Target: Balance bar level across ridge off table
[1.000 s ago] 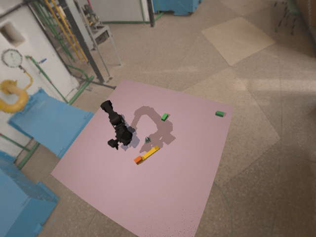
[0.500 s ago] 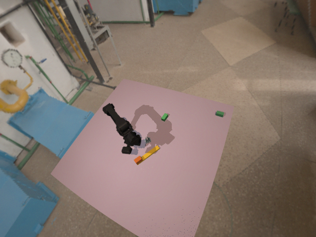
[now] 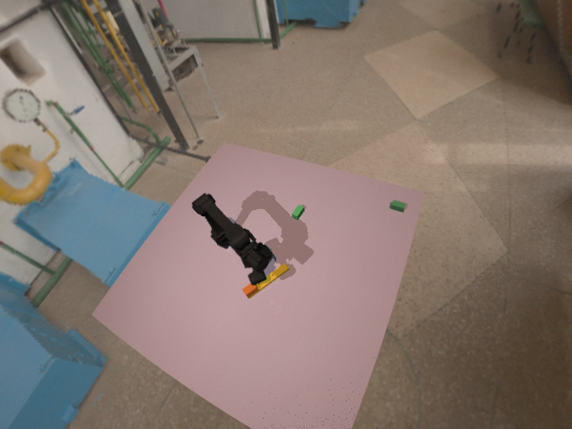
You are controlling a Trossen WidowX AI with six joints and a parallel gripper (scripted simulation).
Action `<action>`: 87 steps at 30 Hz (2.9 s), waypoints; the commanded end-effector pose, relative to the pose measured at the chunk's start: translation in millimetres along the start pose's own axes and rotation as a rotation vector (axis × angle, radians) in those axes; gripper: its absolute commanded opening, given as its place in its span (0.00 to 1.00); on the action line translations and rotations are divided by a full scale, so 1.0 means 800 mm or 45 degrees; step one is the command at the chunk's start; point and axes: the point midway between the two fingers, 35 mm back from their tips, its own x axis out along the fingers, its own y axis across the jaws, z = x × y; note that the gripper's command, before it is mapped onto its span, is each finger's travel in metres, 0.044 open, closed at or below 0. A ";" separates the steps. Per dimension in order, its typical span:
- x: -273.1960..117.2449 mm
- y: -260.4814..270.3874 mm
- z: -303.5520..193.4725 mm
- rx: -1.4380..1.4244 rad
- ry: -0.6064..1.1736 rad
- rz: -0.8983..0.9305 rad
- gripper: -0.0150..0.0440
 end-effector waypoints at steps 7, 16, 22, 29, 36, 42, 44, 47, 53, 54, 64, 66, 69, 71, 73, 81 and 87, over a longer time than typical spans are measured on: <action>0.016 -0.008 0.031 -0.251 -0.084 0.057 0.79; 0.071 -0.009 0.035 -0.251 -0.085 0.056 0.79; 0.117 -0.003 0.037 -0.251 -0.084 0.057 0.79; 0.123 -0.003 0.037 -0.251 -0.084 0.057 0.79; 0.137 -0.002 0.038 -0.251 -0.084 0.057 0.79; 0.149 -0.001 0.039 -0.251 -0.084 0.057 0.79; 0.150 -0.001 0.039 -0.251 -0.084 0.057 0.79; 0.150 -0.001 0.039 -0.251 -0.084 0.057 0.79; 0.150 -0.001 0.039 -0.251 -0.084 0.057 0.79; 0.150 -0.001 0.039 -0.251 -0.084 0.057 0.79; 0.150 -0.001 0.038 -0.245 -0.077 0.057 0.49; 0.150 -0.001 0.038 -0.245 -0.077 0.057 0.46; 0.150 -0.001 0.038 -0.245 -0.077 0.057 0.40; 0.146 -0.002 0.038 -0.245 -0.077 0.057 0.31; 0.139 -0.004 0.038 -0.246 -0.078 0.057 0.25; 0.115 -0.008 0.037 -0.247 -0.079 0.056 0.25; 0.096 -0.010 0.037 -0.248 -0.080 0.056 0.25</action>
